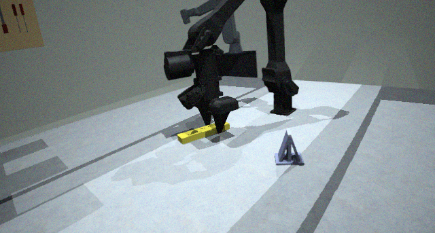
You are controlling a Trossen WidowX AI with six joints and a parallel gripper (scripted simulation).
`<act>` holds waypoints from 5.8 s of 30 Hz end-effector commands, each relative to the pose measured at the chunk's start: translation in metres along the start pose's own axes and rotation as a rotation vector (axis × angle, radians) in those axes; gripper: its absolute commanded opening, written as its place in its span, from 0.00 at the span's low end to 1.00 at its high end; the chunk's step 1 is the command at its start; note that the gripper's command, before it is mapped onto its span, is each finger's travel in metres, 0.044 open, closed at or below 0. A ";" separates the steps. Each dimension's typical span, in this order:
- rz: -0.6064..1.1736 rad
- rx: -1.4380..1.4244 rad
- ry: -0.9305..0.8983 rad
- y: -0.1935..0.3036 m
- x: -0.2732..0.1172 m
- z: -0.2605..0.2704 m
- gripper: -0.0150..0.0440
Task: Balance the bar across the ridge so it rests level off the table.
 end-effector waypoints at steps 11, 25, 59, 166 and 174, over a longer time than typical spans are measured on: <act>0.000 0.000 0.000 0.000 0.000 0.000 0.57; 0.000 0.000 0.000 -0.002 -0.008 0.000 0.25; 0.001 -0.005 0.003 -0.004 -0.095 -0.001 0.25; 0.012 0.684 -0.018 0.030 -0.083 0.263 0.25; 0.012 0.684 -0.018 0.030 -0.073 0.262 0.25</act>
Point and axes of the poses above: the point midway between the two fingers, 35 mm back from their tips, its own x axis out along the fingers, its own z axis across the jaws, y = z × x, the point moved 7 cm from there along -x, back along the fingers, and after that the axes turned 8 degrees about -x, right-handed, at the moved point
